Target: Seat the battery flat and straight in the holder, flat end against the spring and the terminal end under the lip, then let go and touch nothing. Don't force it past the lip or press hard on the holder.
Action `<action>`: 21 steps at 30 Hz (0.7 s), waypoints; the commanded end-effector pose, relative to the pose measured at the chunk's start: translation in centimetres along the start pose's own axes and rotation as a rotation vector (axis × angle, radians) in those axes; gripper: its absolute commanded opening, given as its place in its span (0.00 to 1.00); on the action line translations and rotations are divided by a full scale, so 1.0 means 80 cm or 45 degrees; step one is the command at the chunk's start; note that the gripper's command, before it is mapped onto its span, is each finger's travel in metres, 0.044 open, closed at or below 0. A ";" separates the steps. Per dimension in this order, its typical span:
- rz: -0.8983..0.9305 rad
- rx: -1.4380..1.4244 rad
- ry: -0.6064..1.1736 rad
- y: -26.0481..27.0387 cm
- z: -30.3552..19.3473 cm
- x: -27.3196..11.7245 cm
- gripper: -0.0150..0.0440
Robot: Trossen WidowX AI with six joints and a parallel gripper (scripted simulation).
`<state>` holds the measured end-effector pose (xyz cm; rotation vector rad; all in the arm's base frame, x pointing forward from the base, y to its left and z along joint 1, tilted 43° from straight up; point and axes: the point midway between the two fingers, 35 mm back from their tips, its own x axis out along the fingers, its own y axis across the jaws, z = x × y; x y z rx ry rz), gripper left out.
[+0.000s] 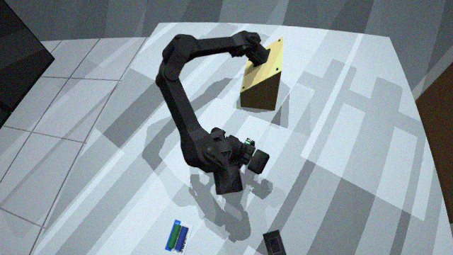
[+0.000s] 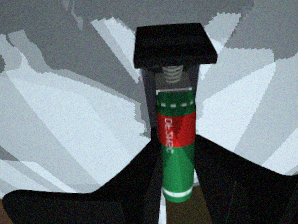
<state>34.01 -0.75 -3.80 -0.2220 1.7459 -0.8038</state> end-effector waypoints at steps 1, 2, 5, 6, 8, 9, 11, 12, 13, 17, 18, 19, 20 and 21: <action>0.000 -0.003 0.001 0.001 0.004 0.000 0.35; 0.000 -0.002 0.001 0.001 0.005 0.000 0.35; -0.001 -0.002 0.003 0.001 0.007 -0.001 0.35; -0.001 -0.002 0.003 0.001 0.007 -0.002 0.35; -0.001 -0.002 0.004 0.001 0.009 -0.002 0.35; -0.001 -0.002 0.005 0.001 0.009 -0.003 0.35; -0.002 -0.002 0.006 0.001 0.010 -0.003 0.35; -0.002 -0.002 0.006 0.001 0.011 -0.003 0.35; -0.002 -0.002 0.007 0.001 0.012 -0.004 0.35; -0.003 -0.002 0.010 0.001 0.014 -0.005 0.35; -0.003 -0.002 0.011 0.001 0.014 -0.005 0.35; -0.003 -0.002 0.011 0.001 0.015 -0.005 0.35; -0.003 -0.002 0.012 0.001 0.015 -0.006 0.35; -0.004 -0.002 0.013 0.001 0.016 -0.006 0.35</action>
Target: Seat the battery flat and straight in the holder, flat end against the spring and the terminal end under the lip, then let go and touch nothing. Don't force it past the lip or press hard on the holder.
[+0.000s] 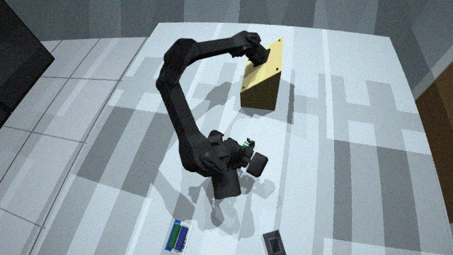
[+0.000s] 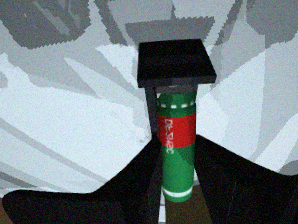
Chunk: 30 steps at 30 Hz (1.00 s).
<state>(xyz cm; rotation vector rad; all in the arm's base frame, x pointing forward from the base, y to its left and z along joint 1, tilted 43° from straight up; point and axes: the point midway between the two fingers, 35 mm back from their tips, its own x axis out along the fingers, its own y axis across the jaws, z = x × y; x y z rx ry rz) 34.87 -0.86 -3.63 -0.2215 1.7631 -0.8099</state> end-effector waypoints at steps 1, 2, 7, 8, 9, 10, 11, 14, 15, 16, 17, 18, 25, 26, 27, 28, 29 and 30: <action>0.003 0.001 -0.009 0.001 0.006 -0.002 0.35; 0.003 0.001 -0.010 0.001 0.006 -0.002 0.35; 0.005 -0.004 -0.038 0.002 0.006 0.000 0.35; 0.006 -0.004 -0.044 0.002 0.006 0.000 0.35; 0.007 -0.005 -0.050 0.003 0.006 0.000 0.35; 0.007 -0.006 -0.056 0.003 0.006 0.001 0.35; 0.008 -0.007 -0.062 0.003 0.006 0.001 0.35; 0.010 -0.010 -0.080 0.004 0.007 0.002 0.35; 0.011 -0.010 -0.086 0.004 0.007 0.002 0.35; 0.011 -0.011 -0.092 0.004 0.007 0.003 0.35; 0.011 -0.011 -0.099 0.005 0.007 0.003 0.35; 0.012 -0.012 -0.105 0.005 0.007 0.003 0.35; 0.013 -0.016 -0.148 0.006 0.007 0.006 0.35; 0.014 -0.016 -0.154 0.006 0.007 0.006 0.35; 0.014 -0.017 -0.160 0.006 0.007 0.006 0.35; 0.014 -0.018 -0.166 0.007 0.007 0.007 0.35; 0.014 -0.018 -0.172 0.007 0.007 0.007 0.35; 0.014 -0.019 -0.178 0.007 0.007 0.007 0.35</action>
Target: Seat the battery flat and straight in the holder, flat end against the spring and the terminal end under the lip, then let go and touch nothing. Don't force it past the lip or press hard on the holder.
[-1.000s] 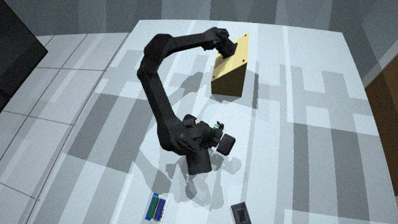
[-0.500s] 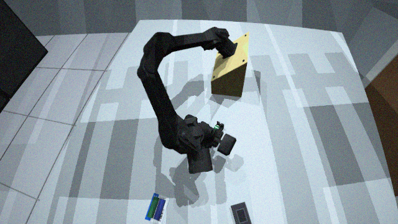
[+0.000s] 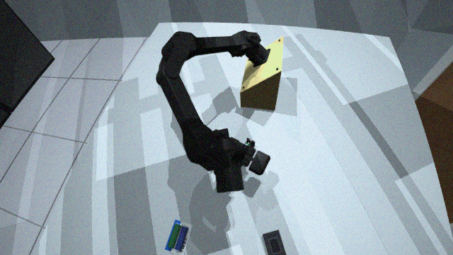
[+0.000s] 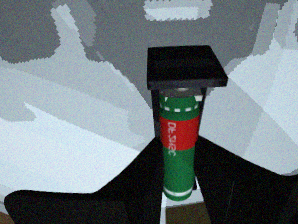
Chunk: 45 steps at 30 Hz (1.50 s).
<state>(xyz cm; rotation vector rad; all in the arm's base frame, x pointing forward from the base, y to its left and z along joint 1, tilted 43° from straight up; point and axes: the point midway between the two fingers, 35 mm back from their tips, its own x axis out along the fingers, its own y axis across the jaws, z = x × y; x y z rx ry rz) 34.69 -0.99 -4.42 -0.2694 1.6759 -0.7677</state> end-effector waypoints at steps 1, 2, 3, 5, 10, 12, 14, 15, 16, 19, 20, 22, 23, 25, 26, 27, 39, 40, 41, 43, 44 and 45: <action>0.011 0.006 -0.055 0.002 0.007 -0.001 0.35; 0.011 0.005 -0.061 0.003 0.007 -0.001 0.35; 0.011 0.005 -0.067 0.003 0.007 0.000 0.35; 0.011 0.003 -0.079 0.003 0.007 0.000 0.35; 0.011 0.000 -0.108 0.003 0.007 0.002 0.35; 0.011 -0.001 -0.120 0.003 0.006 0.002 0.35; 0.011 -0.002 -0.132 0.003 0.006 0.003 0.35; 0.010 -0.003 -0.138 0.003 0.006 0.003 0.35; 0.010 -0.003 -0.144 0.003 0.006 0.003 0.35; 0.009 -0.005 -0.161 0.003 0.005 0.004 0.35; 0.009 -0.005 -0.167 0.003 0.005 0.004 0.35; 0.009 -0.006 -0.178 0.003 0.005 0.004 0.35; 0.008 -0.007 -0.184 0.003 0.005 0.005 0.35; 0.008 -0.008 -0.195 0.003 0.004 0.005 0.35; 0.008 -0.008 -0.201 0.003 0.004 0.005 0.35; 0.007 -0.008 -0.207 0.003 0.004 0.005 0.35; 0.004 -0.011 -0.273 0.001 0.002 0.008 0.35; 0.004 -0.011 -0.278 0.001 0.002 0.008 0.35; 0.004 -0.011 -0.283 0.001 0.001 0.009 0.35; 0.004 -0.010 -0.295 0.001 0.001 0.009 0.35; 0.004 -0.009 -0.300 0.001 0.001 0.009 0.35; 0.005 -0.007 -0.306 0.000 0.001 0.009 0.35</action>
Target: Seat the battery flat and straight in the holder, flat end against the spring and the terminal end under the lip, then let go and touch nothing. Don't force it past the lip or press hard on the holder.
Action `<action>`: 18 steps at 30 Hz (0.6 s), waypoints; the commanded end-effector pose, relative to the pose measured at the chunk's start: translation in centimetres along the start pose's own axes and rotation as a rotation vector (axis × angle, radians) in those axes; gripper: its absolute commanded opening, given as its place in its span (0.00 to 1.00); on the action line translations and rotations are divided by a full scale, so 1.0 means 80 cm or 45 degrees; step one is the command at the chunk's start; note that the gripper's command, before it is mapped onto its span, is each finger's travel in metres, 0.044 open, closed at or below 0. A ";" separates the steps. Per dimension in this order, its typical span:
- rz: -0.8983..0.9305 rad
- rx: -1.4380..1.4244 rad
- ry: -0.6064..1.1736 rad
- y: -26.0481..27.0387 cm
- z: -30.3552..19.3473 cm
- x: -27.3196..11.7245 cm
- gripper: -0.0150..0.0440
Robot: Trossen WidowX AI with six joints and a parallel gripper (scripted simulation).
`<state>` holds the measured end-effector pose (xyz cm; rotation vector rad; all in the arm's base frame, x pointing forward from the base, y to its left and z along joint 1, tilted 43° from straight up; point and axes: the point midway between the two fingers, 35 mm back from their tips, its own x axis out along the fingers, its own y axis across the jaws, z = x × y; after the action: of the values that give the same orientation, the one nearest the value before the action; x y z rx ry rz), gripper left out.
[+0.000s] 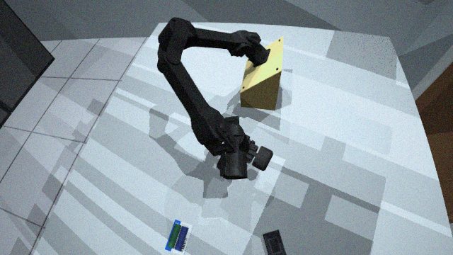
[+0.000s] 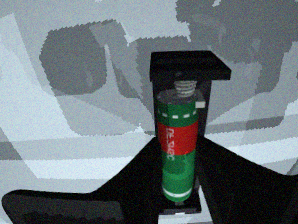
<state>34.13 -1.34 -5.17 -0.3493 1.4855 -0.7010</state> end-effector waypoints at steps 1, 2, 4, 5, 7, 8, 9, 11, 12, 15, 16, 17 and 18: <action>0.003 0.015 -0.045 -0.001 0.005 -0.001 0.35; 0.003 0.016 -0.051 -0.001 0.005 -0.001 0.35; 0.004 0.019 -0.062 -0.001 0.005 -0.001 0.35; 0.004 0.020 -0.068 -0.001 0.005 -0.001 0.35; 0.005 0.022 -0.080 -0.002 0.005 0.000 0.35; 0.005 0.023 -0.086 -0.002 0.005 0.000 0.35; 0.006 0.024 -0.092 -0.002 0.005 0.000 0.35; 0.007 0.026 -0.105 -0.002 0.005 0.000 0.35; 0.007 0.027 -0.111 -0.003 0.005 0.000 0.35; 0.009 0.029 -0.129 -0.003 0.004 0.000 0.35; 0.009 0.030 -0.135 -0.003 0.004 0.000 0.35; 0.010 0.030 -0.141 -0.003 0.004 0.000 0.35; 0.010 0.031 -0.147 -0.003 0.004 0.000 0.35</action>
<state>33.94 -1.44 -5.24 -0.3637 1.4036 -0.6771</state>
